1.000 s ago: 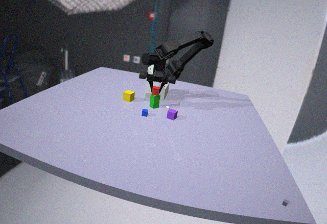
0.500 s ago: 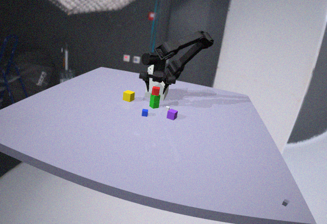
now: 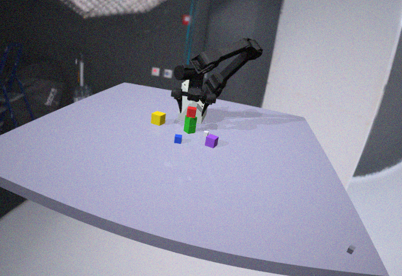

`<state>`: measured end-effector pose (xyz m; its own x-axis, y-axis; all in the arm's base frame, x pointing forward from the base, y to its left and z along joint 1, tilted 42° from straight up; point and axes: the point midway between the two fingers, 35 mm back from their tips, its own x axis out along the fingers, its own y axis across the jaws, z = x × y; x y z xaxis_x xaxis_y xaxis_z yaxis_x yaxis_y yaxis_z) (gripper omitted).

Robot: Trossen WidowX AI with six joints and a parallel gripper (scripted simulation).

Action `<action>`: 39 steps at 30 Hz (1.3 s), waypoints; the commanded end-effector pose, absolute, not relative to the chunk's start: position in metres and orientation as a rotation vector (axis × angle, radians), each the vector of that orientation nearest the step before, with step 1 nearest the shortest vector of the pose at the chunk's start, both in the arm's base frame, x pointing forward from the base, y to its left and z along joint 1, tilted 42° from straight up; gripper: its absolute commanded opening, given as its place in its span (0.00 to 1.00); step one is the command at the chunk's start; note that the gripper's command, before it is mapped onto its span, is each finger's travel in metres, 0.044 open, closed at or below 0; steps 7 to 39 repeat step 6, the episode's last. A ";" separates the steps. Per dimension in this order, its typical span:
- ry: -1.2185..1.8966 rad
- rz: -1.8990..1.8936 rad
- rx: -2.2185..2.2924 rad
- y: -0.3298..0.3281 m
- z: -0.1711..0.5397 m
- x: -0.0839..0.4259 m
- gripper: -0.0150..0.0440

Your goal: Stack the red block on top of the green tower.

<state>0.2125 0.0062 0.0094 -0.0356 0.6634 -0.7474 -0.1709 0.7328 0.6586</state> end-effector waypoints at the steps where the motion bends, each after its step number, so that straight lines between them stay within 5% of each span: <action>1: 1.461 0.704 0.427 0.006 0.009 0.213 1.00; 39: 1.461 0.704 0.427 0.006 0.009 0.213 1.00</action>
